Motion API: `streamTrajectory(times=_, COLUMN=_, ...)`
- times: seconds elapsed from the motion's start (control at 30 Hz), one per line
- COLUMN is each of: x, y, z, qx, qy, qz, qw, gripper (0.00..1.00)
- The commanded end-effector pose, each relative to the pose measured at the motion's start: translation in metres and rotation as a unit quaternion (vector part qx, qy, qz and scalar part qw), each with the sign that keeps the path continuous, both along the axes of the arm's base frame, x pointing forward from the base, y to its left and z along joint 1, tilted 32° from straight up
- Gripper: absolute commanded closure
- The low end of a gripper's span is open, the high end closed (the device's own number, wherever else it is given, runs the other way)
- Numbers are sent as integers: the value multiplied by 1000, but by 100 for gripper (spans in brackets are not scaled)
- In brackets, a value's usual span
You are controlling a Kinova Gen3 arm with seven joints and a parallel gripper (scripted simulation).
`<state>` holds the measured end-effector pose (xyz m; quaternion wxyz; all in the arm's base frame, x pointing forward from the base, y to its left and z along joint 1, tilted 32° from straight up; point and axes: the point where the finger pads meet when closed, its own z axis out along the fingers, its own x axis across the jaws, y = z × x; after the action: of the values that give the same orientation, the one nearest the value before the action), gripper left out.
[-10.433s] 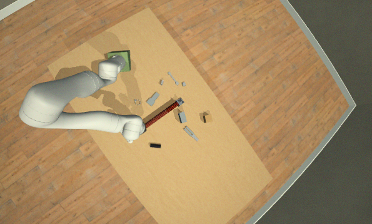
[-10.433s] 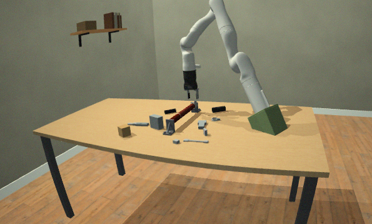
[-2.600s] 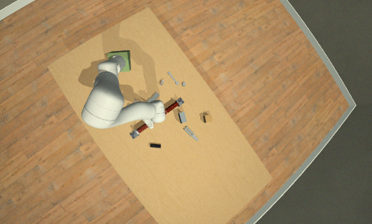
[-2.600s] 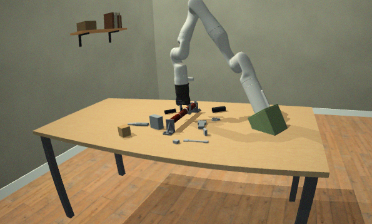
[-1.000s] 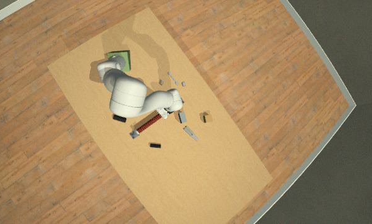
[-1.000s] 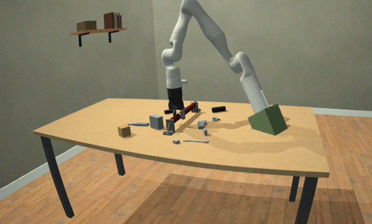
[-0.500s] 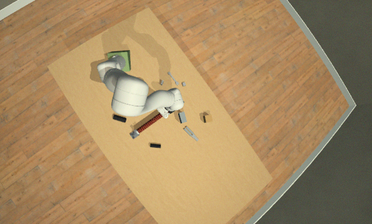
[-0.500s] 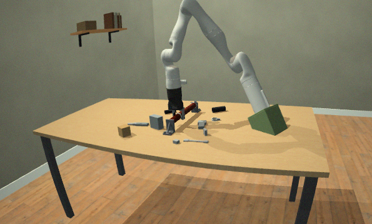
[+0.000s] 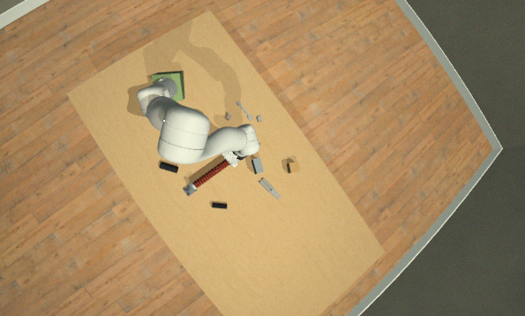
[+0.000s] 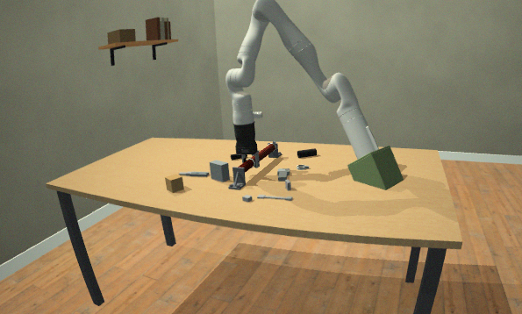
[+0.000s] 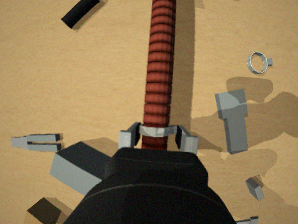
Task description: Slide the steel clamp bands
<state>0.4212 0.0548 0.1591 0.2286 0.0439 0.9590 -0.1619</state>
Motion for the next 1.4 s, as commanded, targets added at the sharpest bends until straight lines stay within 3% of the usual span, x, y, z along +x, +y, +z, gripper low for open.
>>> streamTrajectory(times=0.0, x=7, y=18, z=-1, qx=14, qy=-7, qz=9, qw=1000, gripper=25)
streamTrajectory(times=0.67, x=7, y=31, z=-5, qx=14, qy=-7, qz=9, qw=1000, gripper=25)
streamTrajectory(times=1.37, x=2, y=23, z=-5, qx=12, qy=-4, qz=8, qw=1000, gripper=25)
